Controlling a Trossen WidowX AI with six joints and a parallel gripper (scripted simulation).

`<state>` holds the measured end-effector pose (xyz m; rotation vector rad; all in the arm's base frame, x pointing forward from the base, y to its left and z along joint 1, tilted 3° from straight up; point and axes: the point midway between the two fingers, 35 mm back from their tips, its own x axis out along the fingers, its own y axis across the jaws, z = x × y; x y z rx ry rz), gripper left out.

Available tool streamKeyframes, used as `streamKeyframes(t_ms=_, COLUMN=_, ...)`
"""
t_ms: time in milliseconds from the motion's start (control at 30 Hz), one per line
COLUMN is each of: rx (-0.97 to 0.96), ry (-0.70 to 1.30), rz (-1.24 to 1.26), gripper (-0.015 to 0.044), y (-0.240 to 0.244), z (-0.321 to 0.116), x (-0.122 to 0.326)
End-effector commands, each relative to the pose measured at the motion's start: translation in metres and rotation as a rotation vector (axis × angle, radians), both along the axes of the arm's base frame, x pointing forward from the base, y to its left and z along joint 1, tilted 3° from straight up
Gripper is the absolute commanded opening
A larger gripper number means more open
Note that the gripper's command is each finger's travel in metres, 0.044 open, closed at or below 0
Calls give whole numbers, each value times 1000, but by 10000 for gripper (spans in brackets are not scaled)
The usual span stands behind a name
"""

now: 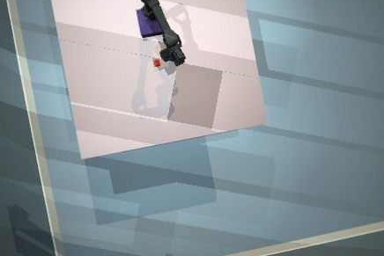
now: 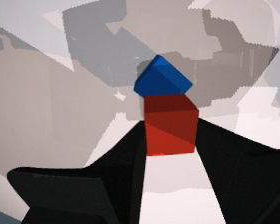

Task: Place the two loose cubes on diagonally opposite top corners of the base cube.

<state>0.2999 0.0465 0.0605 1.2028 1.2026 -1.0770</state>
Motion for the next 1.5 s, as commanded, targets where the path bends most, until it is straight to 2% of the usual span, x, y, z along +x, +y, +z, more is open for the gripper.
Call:
streamKeyframes(t_ms=0, rx=-4, ry=4, rz=0, gripper=105, y=0, z=-2, x=0)
streamKeyframes(t_ms=200, rx=-4, ry=4, rz=0, gripper=105, y=0, z=-2, x=0)
streamKeyframes(t_ms=333, rx=-4, ry=4, rz=0, gripper=205, y=0, z=-2, x=0)
streamKeyframes(t_ms=1200, rx=0, ry=0, rz=0, gripper=205, y=-1, z=30, x=-2)
streamKeyframes(t_ms=1233, rx=-1, ry=4, rz=-3, gripper=231, y=-2, z=28, x=-1)
streamKeyframes(t_ms=1300, rx=-1, ry=4, rz=-18, gripper=265, y=-13, z=31, x=1)
streamKeyframes(t_ms=1467, rx=-1, ry=4, rz=-76, gripper=265, y=-54, z=43, x=4)
